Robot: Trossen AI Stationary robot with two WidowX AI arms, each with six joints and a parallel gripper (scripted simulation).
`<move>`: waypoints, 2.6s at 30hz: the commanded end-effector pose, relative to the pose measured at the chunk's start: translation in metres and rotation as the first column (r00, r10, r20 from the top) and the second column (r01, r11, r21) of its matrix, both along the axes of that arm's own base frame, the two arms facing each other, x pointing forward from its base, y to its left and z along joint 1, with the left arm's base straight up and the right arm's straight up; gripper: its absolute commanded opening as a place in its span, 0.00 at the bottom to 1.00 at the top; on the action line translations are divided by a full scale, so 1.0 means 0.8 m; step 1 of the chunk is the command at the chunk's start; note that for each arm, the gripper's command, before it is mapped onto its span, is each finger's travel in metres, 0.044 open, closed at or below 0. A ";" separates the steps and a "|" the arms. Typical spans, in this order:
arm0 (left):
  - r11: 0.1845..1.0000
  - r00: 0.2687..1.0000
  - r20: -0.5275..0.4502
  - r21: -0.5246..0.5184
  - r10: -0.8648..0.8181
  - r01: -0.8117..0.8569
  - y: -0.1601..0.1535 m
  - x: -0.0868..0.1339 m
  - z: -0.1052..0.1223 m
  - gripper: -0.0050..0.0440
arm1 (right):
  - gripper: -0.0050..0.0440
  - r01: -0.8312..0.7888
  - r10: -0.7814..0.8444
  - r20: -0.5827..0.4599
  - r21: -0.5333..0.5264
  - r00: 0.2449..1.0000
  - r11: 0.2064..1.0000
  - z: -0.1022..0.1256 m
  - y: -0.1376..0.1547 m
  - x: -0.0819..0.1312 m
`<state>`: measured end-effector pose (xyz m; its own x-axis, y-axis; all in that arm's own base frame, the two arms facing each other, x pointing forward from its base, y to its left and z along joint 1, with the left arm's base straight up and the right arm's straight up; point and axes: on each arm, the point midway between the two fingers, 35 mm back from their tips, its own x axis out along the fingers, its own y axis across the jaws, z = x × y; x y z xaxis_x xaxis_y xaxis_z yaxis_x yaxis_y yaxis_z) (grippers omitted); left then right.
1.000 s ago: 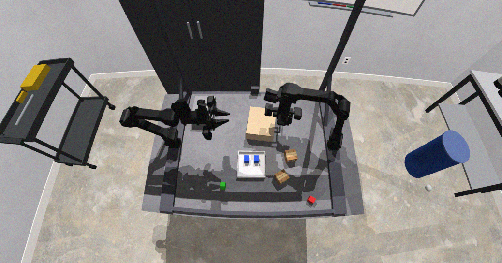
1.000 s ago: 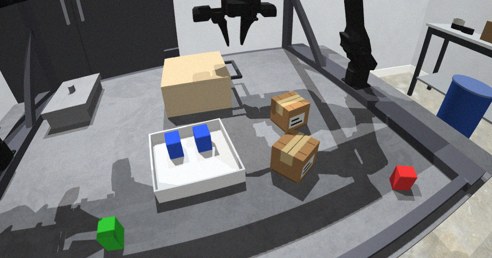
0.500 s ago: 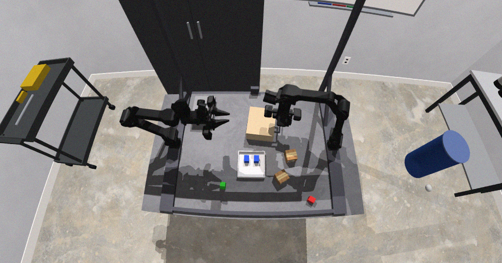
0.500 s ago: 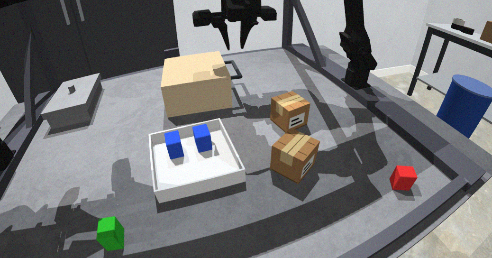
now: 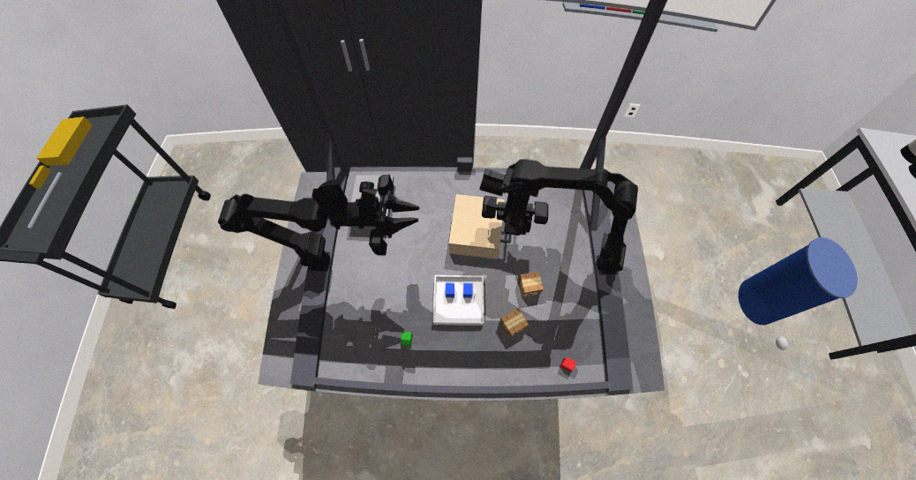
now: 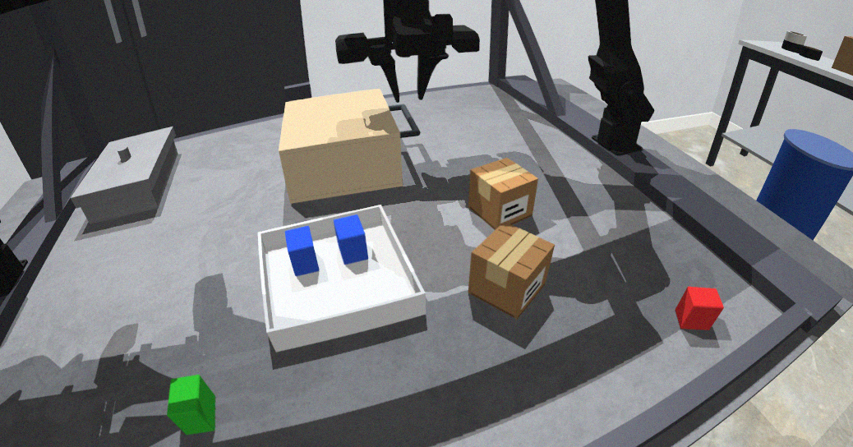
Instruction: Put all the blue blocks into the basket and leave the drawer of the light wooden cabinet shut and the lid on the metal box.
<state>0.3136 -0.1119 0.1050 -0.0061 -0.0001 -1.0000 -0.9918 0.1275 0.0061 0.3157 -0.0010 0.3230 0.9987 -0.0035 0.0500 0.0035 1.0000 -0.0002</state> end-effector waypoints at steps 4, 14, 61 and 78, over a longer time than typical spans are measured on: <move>1.000 1.000 0.021 -0.003 -0.007 0.007 -0.002 0.003 -0.008 0.39 | 0.38 0.003 -0.002 0.044 -0.002 0.999 1.000 0.021 -0.001 -0.006; 1.000 1.000 0.023 -0.003 -0.008 0.008 -0.002 0.003 -0.026 0.39 | 0.38 0.003 -0.002 0.044 -0.002 0.999 1.000 0.021 -0.001 -0.006; 1.000 0.999 0.049 -0.014 -0.007 0.007 -0.003 0.008 -0.031 0.00 | 0.10 -0.005 0.006 0.012 -0.059 1.000 0.998 0.019 0.004 0.005; 1.000 0.999 0.049 -0.014 -0.007 0.007 -0.003 0.008 -0.031 0.00 | 0.05 -0.152 0.011 -0.235 -0.591 0.972 0.792 -0.012 0.031 0.058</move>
